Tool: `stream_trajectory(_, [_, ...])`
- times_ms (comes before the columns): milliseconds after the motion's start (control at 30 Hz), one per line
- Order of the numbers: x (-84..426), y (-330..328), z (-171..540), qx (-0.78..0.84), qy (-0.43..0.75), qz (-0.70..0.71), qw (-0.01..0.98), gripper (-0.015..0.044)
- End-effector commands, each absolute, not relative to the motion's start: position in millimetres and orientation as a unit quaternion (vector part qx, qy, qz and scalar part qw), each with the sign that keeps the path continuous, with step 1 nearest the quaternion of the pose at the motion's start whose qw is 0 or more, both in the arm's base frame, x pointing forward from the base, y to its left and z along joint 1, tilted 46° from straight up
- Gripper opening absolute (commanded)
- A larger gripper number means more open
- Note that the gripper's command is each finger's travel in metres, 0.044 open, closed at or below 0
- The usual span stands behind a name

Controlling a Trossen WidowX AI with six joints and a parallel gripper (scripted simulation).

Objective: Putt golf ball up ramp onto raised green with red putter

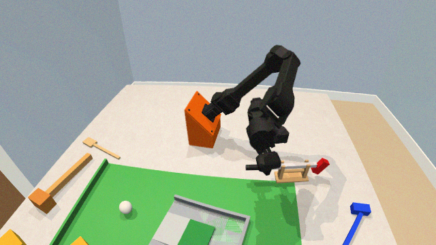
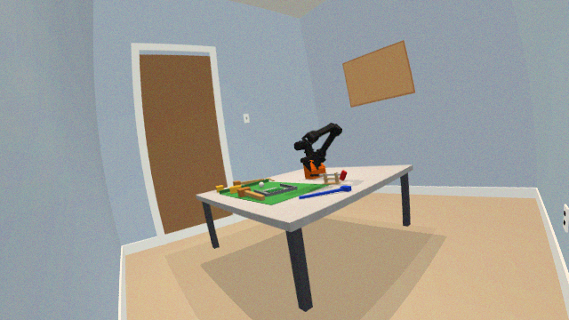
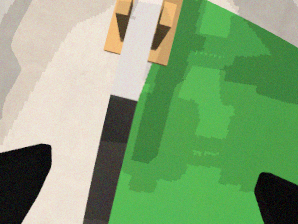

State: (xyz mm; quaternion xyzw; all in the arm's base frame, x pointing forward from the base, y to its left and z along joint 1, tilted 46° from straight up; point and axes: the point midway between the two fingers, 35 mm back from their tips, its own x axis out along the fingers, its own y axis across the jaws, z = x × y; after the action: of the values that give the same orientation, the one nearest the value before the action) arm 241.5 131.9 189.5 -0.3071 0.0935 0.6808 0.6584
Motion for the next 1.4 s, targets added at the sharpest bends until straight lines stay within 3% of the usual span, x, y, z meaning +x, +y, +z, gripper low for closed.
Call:
stream_trajectory(0, [225, 116, 173, -0.242, 0.112, 0.696, 0.667, 0.044])
stream_trajectory(1367, [229, 165, 127, -0.241, 0.11, 0.696, 0.667, 0.044])
